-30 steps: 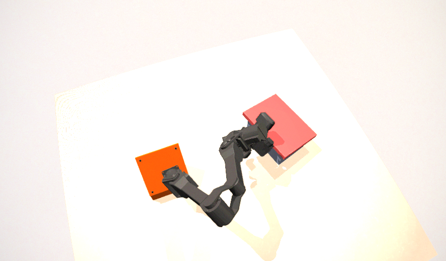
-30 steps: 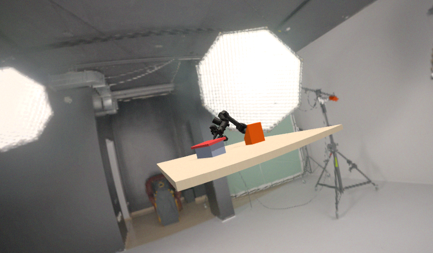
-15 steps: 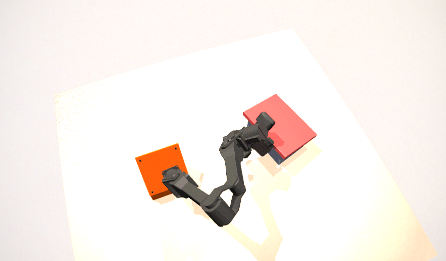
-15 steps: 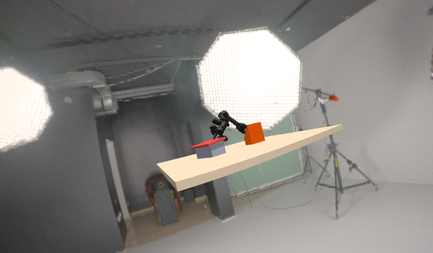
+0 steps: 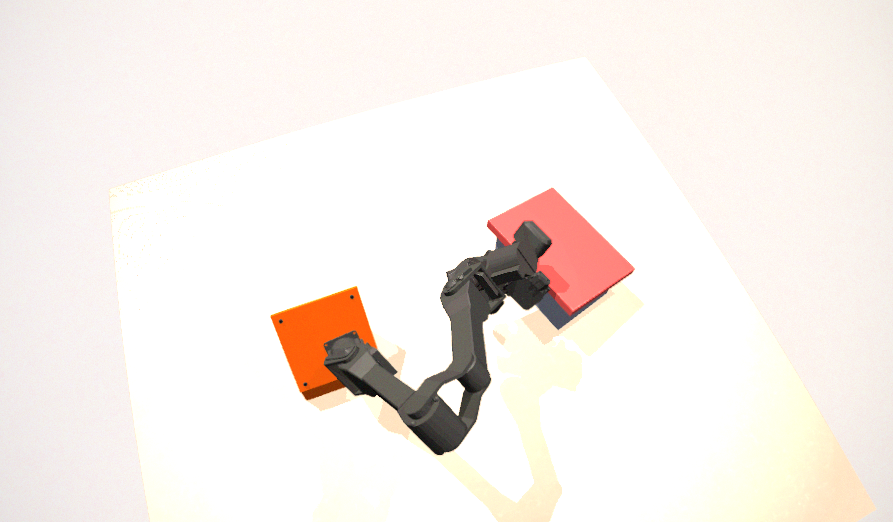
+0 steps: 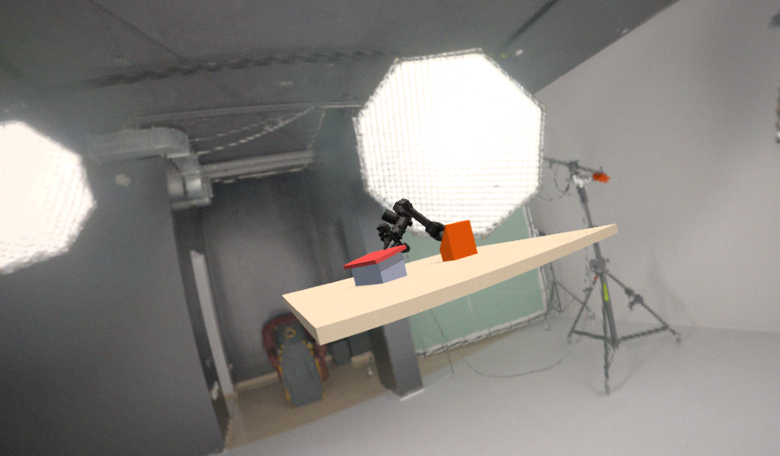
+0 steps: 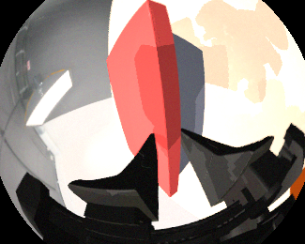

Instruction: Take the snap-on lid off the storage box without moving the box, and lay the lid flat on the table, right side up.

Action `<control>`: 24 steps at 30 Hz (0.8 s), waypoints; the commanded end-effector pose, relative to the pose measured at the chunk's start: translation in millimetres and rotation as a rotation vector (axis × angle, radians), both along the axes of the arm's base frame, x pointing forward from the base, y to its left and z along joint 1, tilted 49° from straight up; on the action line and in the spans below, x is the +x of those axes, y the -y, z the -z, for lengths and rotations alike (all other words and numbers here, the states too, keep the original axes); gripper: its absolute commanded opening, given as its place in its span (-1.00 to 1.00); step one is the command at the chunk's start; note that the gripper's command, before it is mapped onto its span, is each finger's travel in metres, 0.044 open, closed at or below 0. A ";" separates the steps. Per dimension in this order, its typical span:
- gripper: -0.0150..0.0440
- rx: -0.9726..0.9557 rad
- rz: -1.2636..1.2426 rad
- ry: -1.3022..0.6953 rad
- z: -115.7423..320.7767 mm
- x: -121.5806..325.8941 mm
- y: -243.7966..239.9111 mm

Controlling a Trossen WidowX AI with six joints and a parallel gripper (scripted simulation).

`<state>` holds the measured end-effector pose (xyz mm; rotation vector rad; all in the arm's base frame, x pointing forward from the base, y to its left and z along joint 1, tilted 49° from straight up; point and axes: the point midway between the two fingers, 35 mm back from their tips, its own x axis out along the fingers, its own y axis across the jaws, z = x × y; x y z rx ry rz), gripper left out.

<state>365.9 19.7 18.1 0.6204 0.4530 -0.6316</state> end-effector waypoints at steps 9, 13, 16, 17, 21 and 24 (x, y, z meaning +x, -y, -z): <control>-0.49 0.000 0.006 0.001 -10.3 4.0 -11.6; -0.49 0.000 0.006 0.001 -13.5 5.9 -15.7; -0.49 0.000 0.006 0.001 -15.9 7.5 -18.8; -0.49 0.000 0.006 0.001 -16.6 8.1 -19.9; -0.49 0.001 0.006 0.001 -19.7 10.5 -24.0; -0.49 0.001 0.006 0.001 -22.0 12.4 -27.2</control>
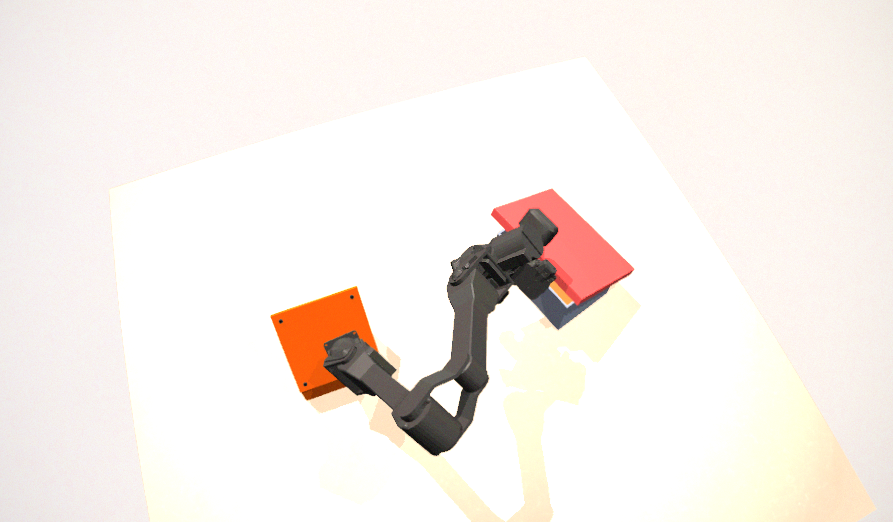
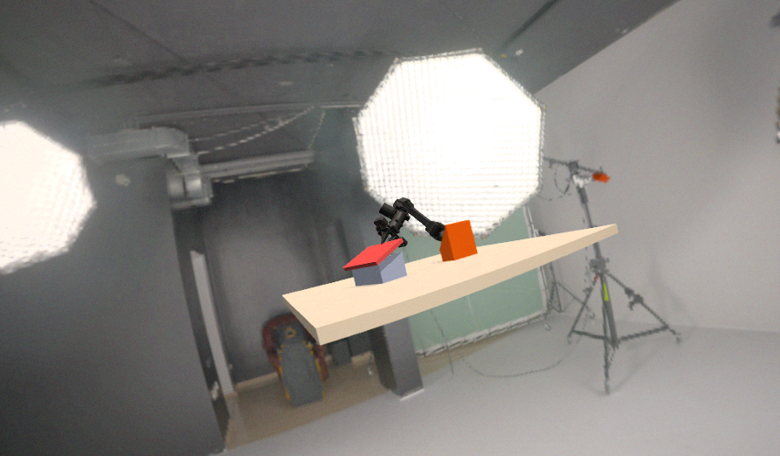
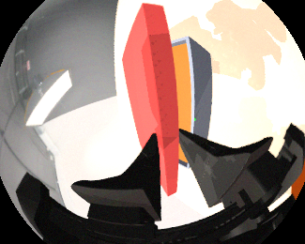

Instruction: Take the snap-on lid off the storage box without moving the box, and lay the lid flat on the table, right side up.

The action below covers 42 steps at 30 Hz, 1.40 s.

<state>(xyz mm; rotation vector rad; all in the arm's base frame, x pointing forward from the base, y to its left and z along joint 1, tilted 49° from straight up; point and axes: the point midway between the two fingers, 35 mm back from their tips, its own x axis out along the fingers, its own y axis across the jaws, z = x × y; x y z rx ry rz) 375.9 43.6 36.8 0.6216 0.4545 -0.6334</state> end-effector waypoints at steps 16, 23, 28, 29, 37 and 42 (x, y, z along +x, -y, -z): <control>-0.49 0.001 0.004 0.003 -15.0 16.2 -20.2; -0.49 0.001 0.004 0.003 -19.8 23.9 -27.8; -0.49 0.001 0.004 0.004 -23.2 30.0 -33.3; -0.49 0.002 0.004 0.004 -23.8 31.3 -34.4; -0.49 0.002 0.004 0.004 -30.1 35.1 -42.5; -0.49 0.002 0.004 0.004 -34.4 35.4 -47.4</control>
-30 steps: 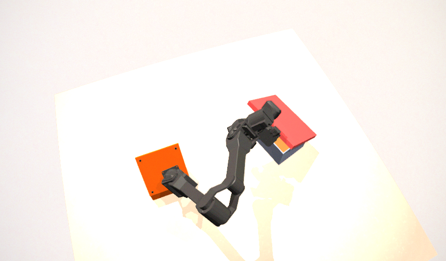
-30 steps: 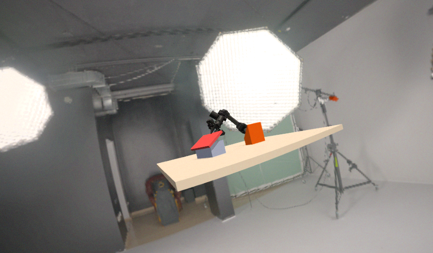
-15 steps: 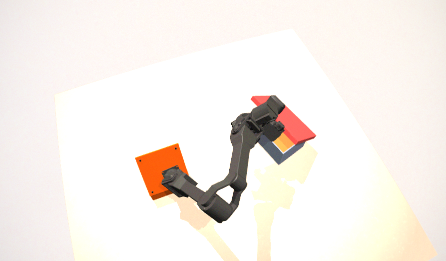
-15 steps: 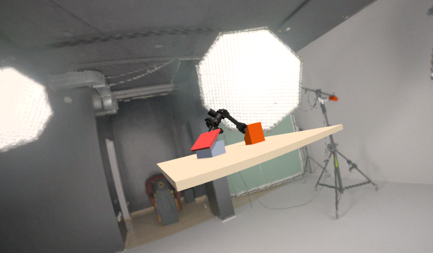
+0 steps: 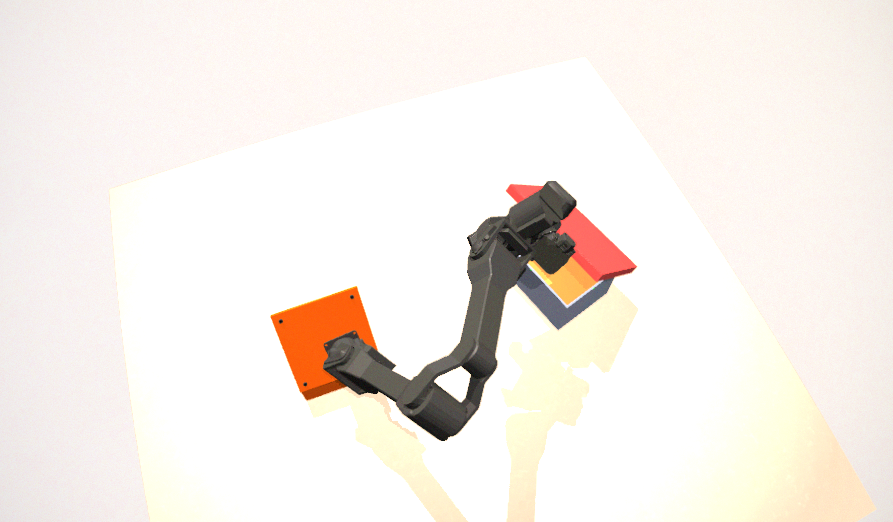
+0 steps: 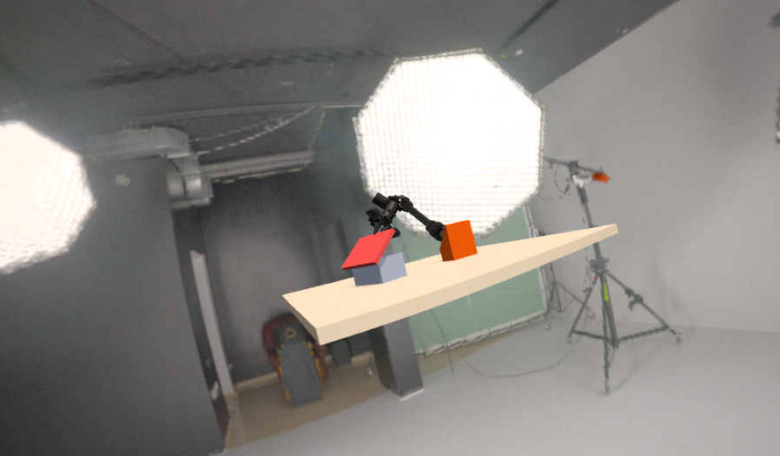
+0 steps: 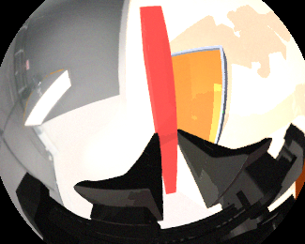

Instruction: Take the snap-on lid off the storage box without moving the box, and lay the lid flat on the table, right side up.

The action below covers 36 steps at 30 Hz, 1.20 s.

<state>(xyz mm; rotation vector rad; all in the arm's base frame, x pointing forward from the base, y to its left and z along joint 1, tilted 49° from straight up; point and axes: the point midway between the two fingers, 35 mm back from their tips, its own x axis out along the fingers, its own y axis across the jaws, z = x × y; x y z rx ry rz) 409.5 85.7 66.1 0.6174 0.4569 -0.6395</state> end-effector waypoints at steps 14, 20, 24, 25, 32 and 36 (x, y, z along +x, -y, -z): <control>-0.49 0.007 0.000 0.008 -17.1 2.7 -19.0; -0.49 0.007 0.000 0.008 -22.2 3.1 -24.9; -0.49 0.007 0.000 0.008 -25.6 3.3 -28.8; -0.49 0.007 0.000 0.008 -26.5 3.4 -29.8; -0.49 0.008 0.000 0.008 -15.9 -1.2 -32.1; -0.49 0.008 0.000 0.008 -10.3 -3.9 -37.1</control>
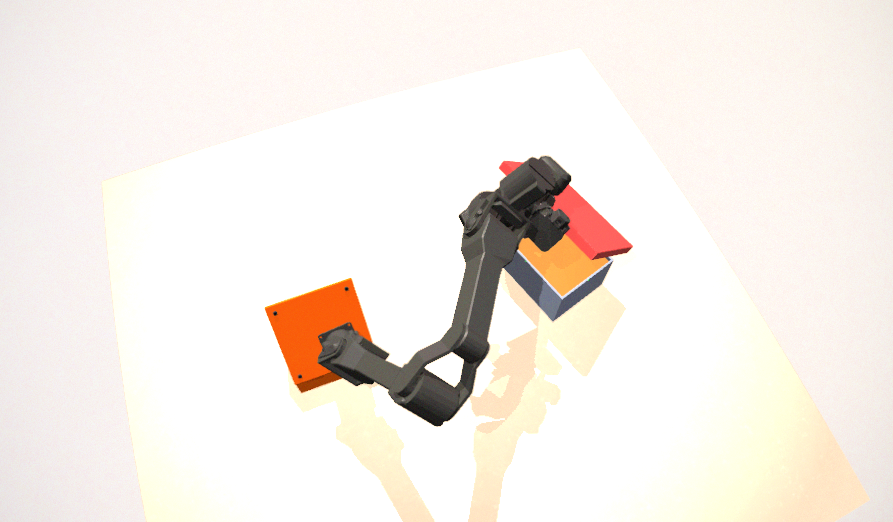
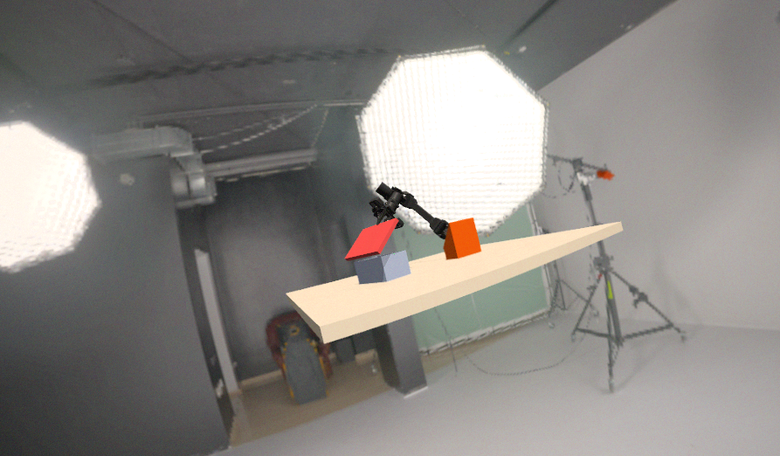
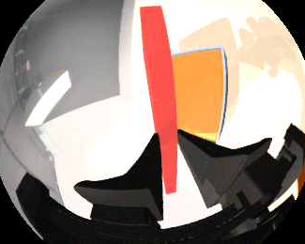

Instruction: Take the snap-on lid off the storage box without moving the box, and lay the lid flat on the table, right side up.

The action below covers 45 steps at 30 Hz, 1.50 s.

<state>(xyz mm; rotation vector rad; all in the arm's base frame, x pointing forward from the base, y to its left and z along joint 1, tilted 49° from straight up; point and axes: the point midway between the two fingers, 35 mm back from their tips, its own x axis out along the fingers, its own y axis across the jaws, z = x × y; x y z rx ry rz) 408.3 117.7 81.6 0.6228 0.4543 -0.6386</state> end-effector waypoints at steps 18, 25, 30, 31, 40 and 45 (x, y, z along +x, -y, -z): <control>-0.49 0.006 -0.001 0.004 30.2 -14.6 -28.5; -0.49 0.007 -0.001 0.004 39.8 -19.2 -37.6; -0.49 0.008 -0.001 0.004 46.7 -22.5 -44.1; -0.49 0.008 -0.001 0.004 48.1 -23.2 -45.4; -0.49 0.009 -0.001 0.004 60.5 -29.2 -57.2; -0.49 0.010 -0.001 0.004 67.3 -32.5 -63.7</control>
